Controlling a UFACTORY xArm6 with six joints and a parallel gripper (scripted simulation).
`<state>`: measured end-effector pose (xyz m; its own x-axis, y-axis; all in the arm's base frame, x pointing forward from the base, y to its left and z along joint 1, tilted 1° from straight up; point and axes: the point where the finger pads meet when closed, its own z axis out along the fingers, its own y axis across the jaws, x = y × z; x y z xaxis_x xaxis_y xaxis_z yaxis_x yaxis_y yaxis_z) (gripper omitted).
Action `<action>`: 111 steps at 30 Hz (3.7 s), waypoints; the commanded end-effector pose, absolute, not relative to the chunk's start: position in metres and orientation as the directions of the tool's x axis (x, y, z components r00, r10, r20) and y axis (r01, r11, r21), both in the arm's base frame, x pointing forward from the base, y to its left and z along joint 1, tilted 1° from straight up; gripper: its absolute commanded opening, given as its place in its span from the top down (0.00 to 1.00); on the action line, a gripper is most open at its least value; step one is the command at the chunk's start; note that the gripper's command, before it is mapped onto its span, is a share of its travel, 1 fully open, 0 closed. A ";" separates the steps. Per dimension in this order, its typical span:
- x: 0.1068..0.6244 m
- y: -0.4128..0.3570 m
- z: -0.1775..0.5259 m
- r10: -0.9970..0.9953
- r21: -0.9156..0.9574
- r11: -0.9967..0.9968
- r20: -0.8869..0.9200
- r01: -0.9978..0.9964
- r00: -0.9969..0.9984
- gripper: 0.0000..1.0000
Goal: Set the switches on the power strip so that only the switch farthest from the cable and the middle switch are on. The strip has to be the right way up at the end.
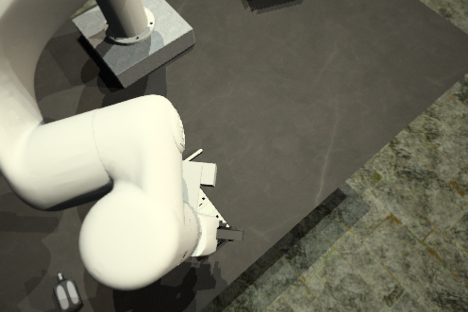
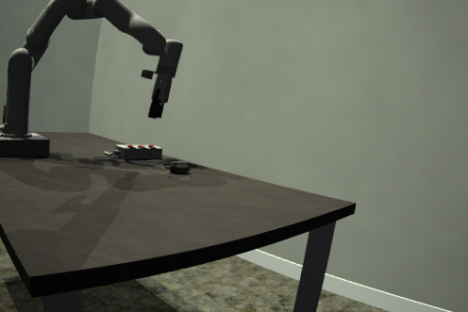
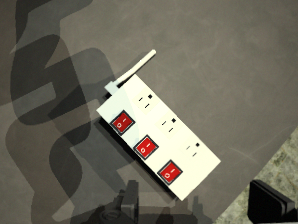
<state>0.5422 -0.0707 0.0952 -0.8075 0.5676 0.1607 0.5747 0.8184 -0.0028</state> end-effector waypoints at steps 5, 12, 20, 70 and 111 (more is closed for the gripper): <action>0.563 -0.072 0.112 0.597 0.016 0.802 0.029 0.597 -0.802 0.00; 0.563 -0.072 0.112 0.597 0.016 0.802 0.029 0.597 -0.802 0.00; 0.563 -0.072 0.112 0.597 0.016 0.802 0.029 0.597 -0.802 0.00; 0.563 -0.072 0.112 0.597 0.016 0.802 0.029 0.597 -0.802 0.00; 0.474 -0.035 0.116 -0.185 0.013 0.983 0.015 -0.184 -0.983 0.00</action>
